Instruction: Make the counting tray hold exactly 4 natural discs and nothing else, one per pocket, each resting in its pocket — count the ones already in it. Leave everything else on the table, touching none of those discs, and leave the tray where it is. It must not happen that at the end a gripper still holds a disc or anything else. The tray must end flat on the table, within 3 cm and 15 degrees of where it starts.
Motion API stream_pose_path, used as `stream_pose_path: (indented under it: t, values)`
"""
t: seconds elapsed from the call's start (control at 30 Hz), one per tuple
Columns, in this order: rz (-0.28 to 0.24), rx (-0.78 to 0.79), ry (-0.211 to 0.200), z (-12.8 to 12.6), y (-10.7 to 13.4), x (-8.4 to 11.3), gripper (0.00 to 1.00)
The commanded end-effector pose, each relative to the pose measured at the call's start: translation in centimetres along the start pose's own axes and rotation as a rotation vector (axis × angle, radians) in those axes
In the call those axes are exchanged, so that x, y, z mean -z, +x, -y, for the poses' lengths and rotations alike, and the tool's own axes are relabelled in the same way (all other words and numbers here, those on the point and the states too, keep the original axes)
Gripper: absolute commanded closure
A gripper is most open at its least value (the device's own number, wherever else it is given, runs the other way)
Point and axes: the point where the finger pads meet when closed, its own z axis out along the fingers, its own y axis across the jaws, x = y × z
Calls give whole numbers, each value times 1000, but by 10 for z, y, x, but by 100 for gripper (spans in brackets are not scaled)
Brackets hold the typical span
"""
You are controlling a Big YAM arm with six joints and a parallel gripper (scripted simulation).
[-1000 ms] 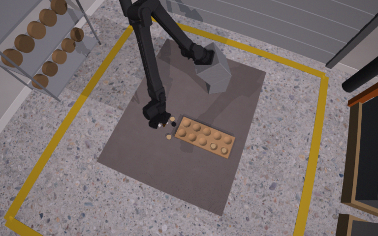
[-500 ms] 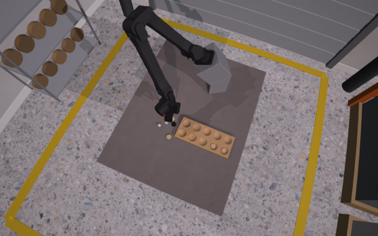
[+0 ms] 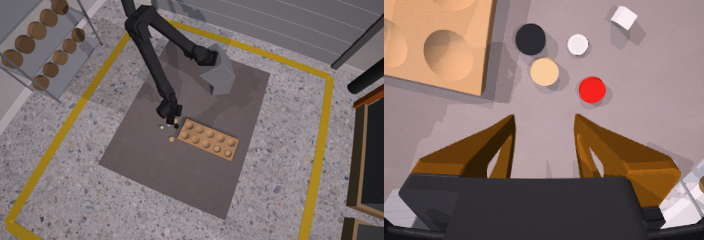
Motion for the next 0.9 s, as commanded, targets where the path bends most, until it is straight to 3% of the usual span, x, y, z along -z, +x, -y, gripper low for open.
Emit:
stream_pose_path:
  t: [0.0,0.6,0.87]
  values:
    - [16,15,4,-1,-6,0,55]
    - [21,-3,14,8,-7,-8,55]
    - [9,0,7,6,-5,-21,55]
